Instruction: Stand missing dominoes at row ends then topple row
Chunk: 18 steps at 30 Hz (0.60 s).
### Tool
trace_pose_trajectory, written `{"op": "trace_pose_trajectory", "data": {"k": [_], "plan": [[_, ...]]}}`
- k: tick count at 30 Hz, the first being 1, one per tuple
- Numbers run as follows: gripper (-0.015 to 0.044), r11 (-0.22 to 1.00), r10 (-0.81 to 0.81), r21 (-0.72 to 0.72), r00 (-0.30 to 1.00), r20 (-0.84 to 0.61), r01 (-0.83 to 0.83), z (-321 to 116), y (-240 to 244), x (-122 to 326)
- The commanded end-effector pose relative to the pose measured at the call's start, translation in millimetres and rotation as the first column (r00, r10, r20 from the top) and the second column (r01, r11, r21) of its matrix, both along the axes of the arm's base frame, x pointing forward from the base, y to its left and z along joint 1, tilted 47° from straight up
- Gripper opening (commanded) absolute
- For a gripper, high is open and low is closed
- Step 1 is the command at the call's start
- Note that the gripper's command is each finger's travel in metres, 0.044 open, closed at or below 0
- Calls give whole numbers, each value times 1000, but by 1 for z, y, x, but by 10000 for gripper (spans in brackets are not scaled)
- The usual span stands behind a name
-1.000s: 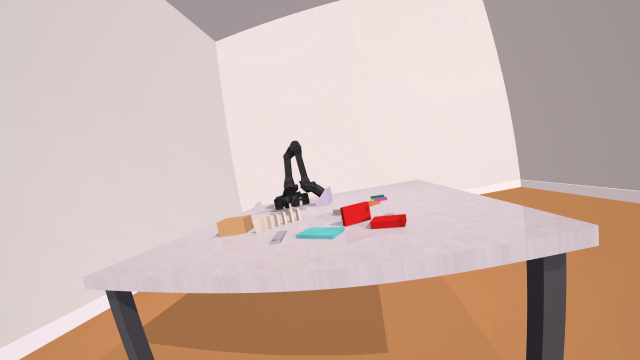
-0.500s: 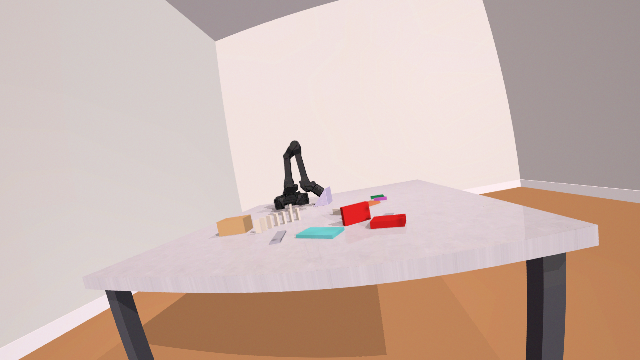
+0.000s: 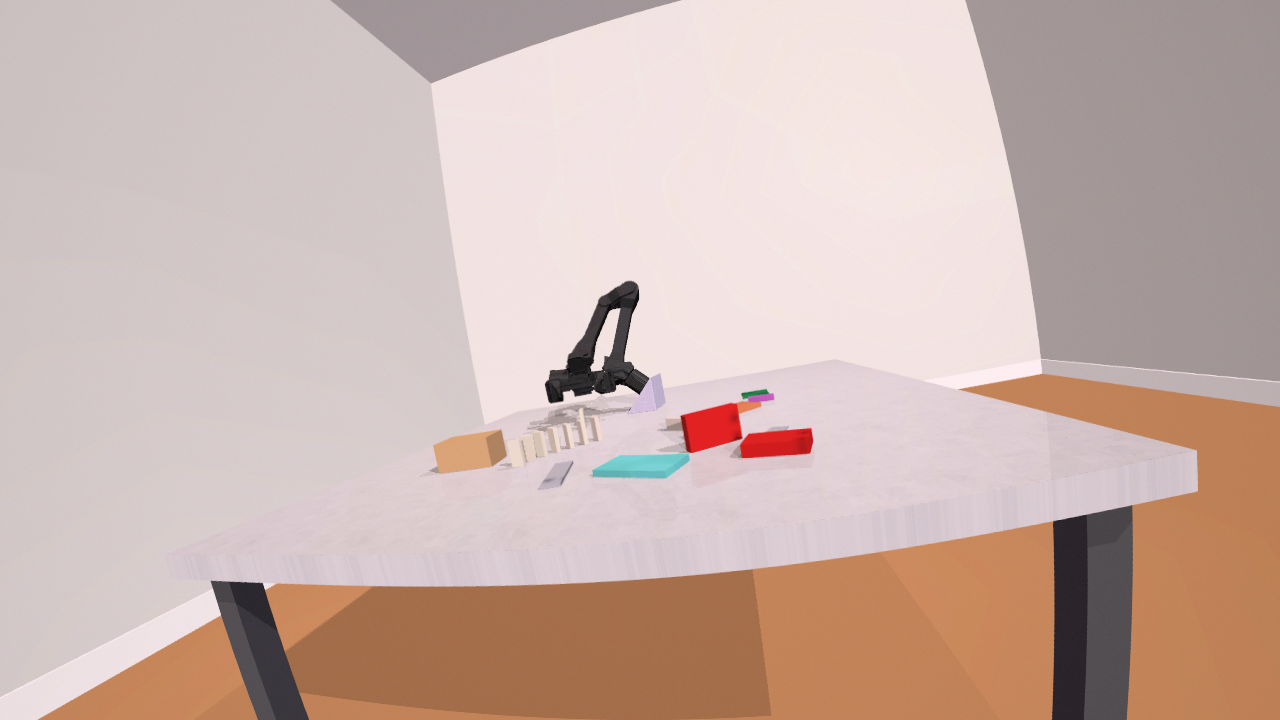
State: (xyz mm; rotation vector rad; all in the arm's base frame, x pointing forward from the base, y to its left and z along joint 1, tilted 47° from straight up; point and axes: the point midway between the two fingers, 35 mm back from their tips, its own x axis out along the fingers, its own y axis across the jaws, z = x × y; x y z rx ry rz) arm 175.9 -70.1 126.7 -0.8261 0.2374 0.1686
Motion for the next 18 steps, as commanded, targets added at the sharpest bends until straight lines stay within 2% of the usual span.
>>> {"op": "trace_pose_trajectory", "data": {"k": [1,3,9,13,18], "plan": [[440,1000,-12,-17,1000,-10,12,6,0,1],[440,999,-23,-44,999,-37,21,12,-6,4],[440,952,-17,292,965,-261,96,8,10,21],[440,831,-41,478,887,-459,286,4,23,30],[440,651,-80,523,735,-674,550,-1,39,36]]}}
